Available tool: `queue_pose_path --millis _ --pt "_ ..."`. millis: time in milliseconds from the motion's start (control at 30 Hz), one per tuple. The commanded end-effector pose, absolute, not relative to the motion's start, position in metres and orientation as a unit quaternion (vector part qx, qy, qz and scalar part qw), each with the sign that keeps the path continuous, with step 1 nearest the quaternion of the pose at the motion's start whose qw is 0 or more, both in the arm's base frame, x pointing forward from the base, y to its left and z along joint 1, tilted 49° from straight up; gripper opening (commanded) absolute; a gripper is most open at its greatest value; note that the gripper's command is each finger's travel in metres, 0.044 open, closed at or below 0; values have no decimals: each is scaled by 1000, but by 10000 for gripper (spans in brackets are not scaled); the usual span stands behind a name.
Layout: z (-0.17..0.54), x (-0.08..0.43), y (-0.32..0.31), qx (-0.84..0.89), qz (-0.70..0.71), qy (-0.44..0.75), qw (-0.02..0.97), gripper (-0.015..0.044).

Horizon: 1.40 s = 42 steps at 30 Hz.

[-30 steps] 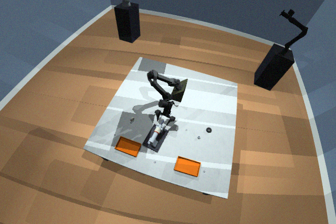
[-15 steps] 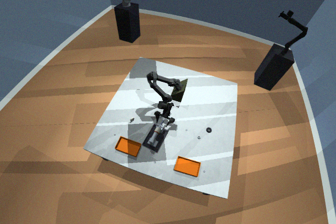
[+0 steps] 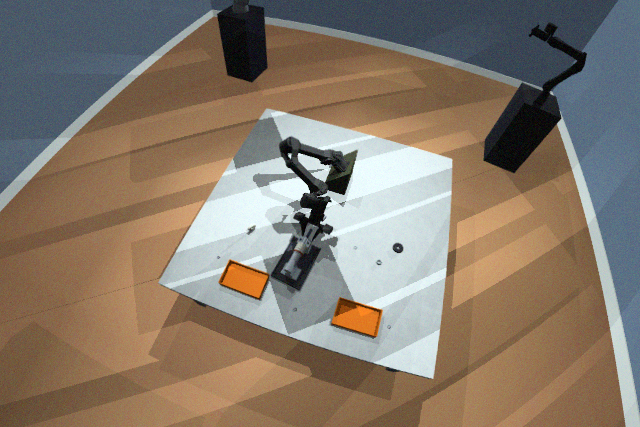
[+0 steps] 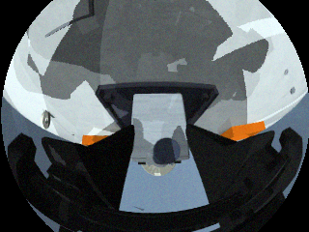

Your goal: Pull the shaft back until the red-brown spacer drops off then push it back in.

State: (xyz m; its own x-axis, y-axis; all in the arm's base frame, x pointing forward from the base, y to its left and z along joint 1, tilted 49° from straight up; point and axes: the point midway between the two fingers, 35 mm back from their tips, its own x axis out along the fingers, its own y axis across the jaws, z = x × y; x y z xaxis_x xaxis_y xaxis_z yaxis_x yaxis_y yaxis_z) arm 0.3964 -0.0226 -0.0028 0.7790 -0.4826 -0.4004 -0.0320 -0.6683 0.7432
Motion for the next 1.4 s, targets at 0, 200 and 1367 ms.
queue_pose_path --millis 0,200,1367 --pt "-3 396 -23 864 -297 -149 379 125" --pt "-3 396 -23 864 -297 -149 379 7" --pt "-4 383 -23 864 -294 -147 380 0"
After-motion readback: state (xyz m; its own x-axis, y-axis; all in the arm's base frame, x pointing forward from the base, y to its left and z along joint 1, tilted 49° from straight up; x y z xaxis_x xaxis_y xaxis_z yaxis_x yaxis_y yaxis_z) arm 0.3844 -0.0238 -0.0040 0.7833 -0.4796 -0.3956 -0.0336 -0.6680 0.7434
